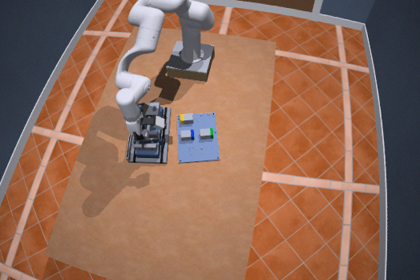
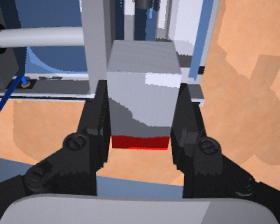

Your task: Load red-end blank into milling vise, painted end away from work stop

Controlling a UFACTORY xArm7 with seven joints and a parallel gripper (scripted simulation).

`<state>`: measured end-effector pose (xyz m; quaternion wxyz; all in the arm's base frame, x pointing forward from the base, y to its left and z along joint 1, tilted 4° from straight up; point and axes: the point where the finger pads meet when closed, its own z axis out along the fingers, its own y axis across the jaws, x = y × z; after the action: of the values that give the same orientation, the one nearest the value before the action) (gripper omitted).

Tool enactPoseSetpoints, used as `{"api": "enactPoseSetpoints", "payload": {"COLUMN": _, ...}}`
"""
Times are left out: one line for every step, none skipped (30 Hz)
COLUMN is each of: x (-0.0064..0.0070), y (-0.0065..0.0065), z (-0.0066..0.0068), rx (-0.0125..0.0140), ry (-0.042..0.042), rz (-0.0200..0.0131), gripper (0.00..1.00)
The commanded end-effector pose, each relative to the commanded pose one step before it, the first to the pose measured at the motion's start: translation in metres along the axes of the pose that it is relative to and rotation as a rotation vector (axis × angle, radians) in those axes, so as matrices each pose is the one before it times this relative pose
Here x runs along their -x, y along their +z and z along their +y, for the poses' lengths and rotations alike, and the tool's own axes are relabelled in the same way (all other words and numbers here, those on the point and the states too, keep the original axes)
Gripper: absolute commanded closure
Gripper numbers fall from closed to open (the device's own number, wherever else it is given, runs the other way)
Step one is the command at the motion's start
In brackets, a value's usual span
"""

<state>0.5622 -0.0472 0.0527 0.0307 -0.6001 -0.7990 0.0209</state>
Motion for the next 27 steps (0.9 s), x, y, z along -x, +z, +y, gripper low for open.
{"api": "enactPoseSetpoints", "payload": {"x": 0.00010, "y": -0.00251, "z": 0.00129, "rx": 0.00527, "ry": -0.00005, "rz": -0.00199, "gripper": 1.00}}
{"api": "enactPoseSetpoints", "payload": {"x": -0.00024, "y": 0.00000, "z": -0.00015, "rx": 0.00000, "ry": 0.00000, "rz": 0.00000, "gripper": 1.00}}
{"api": "enactPoseSetpoints", "payload": {"x": -0.00024, "y": 0.00000, "z": -0.00015, "rx": 0.00000, "ry": 0.00000, "rz": 0.00000, "gripper": 1.00}}
{"api": "enactPoseSetpoints", "payload": {"x": -0.00024, "y": 0.00000, "z": -0.00015, "rx": 0.00000, "ry": 0.00000, "rz": 0.00000, "gripper": 1.00}}
{"api": "enactPoseSetpoints", "payload": {"x": -0.00024, "y": 0.00000, "z": -0.00015, "rx": 0.00000, "ry": 0.00000, "rz": 0.00000, "gripper": 1.00}}
{"api": "enactPoseSetpoints", "payload": {"x": -0.00024, "y": 0.00000, "z": -0.00015, "rx": 0.00000, "ry": 0.00000, "rz": 0.00000, "gripper": 1.00}}
{"api": "enactPoseSetpoints", "payload": {"x": -0.00024, "y": 0.00000, "z": -0.00015, "rx": 0.00000, "ry": 0.00000, "rz": 0.00000, "gripper": 1.00}}
{"api": "enactPoseSetpoints", "payload": {"x": -0.00024, "y": 0.00000, "z": -0.00015, "rx": 0.00000, "ry": 0.00000, "rz": 0.00000, "gripper": 1.00}}
{"api": "enactPoseSetpoints", "payload": {"x": -0.00024, "y": 0.00000, "z": -0.00015, "rx": 0.00000, "ry": 0.00000, "rz": 0.00000, "gripper": 1.00}}
{"api": "enactPoseSetpoints", "payload": {"x": 0.00000, "y": 0.00000, "z": 0.00000, "rx": 0.00000, "ry": 0.00000, "rz": 0.00000, "gripper": 1.00}}
{"api": "enactPoseSetpoints", "payload": {"x": 0.00000, "y": 0.00000, "z": 0.00000, "rx": 0.00000, "ry": 0.00000, "rz": 0.00000, "gripper": 1.00}}
{"api": "enactPoseSetpoints", "payload": {"x": 0.00000, "y": 0.00000, "z": 0.00000, "rx": 0.00000, "ry": 0.00000, "rz": 0.00000, "gripper": 1.00}}
{"api": "enactPoseSetpoints", "payload": {"x": 0.00000, "y": 0.00000, "z": 0.00000, "rx": 0.00000, "ry": 0.00000, "rz": 0.00000, "gripper": 1.00}}
{"api": "enactPoseSetpoints", "payload": {"x": 0.00000, "y": 0.00000, "z": 0.00000, "rx": 0.00000, "ry": 0.00000, "rz": 0.00000, "gripper": 1.00}}
{"api": "enactPoseSetpoints", "payload": {"x": 0.00000, "y": 0.00000, "z": 0.00000, "rx": 0.00000, "ry": 0.00000, "rz": 0.00000, "gripper": 1.00}}
{"api": "enactPoseSetpoints", "payload": {"x": 0.00000, "y": 0.00000, "z": 0.00000, "rx": 0.00000, "ry": 0.00000, "rz": 0.00000, "gripper": 1.00}}
{"api": "enactPoseSetpoints", "payload": {"x": -0.00005, "y": -0.00001, "z": -0.00002, "rx": 0.00000, "ry": -0.00002, "rz": 0.00000, "gripper": 1.00}}
{"api": "enactPoseSetpoints", "payload": {"x": -0.00012, "y": 0.00000, "z": -0.00007, "rx": 0.00000, "ry": 0.00000, "rz": 0.00000, "gripper": 1.00}}
{"api": "enactPoseSetpoints", "payload": {"x": -0.00012, "y": 0.00000, "z": -0.00007, "rx": 0.00000, "ry": 0.00000, "rz": 0.00000, "gripper": 1.00}}
{"api": "enactPoseSetpoints", "payload": {"x": -0.00012, "y": 0.00000, "z": -0.00007, "rx": 0.00000, "ry": 0.00000, "rz": 0.00000, "gripper": 1.00}}
{"api": "enactPoseSetpoints", "payload": {"x": -0.00012, "y": 0.00000, "z": -0.00007, "rx": 0.00000, "ry": 0.00000, "rz": 0.00000, "gripper": 1.00}}
{"api": "enactPoseSetpoints", "payload": {"x": -0.00012, "y": 0.00000, "z": -0.00007, "rx": 0.00000, "ry": 0.00000, "rz": 0.00000, "gripper": 1.00}}
{"api": "enactPoseSetpoints", "payload": {"x": -0.00012, "y": 0.00000, "z": -0.00007, "rx": 0.00000, "ry": 0.00000, "rz": 0.00000, "gripper": 1.00}}
{"api": "enactPoseSetpoints", "payload": {"x": -0.00012, "y": 0.00000, "z": -0.00007, "rx": 0.00000, "ry": 0.00000, "rz": 0.00000, "gripper": 1.00}}
{"api": "enactPoseSetpoints", "payload": {"x": -0.00012, "y": 0.00000, "z": -0.00007, "rx": 0.00000, "ry": 0.00000, "rz": 0.00000, "gripper": 1.00}}
{"api": "enactPoseSetpoints", "payload": {"x": -0.00012, "y": 0.00000, "z": -0.00007, "rx": 0.00000, "ry": 0.00000, "rz": 0.00000, "gripper": 1.00}}
{"api": "enactPoseSetpoints", "payload": {"x": 0.00000, "y": 0.00000, "z": 0.00000, "rx": 0.00000, "ry": 0.00000, "rz": 0.00000, "gripper": 1.00}}
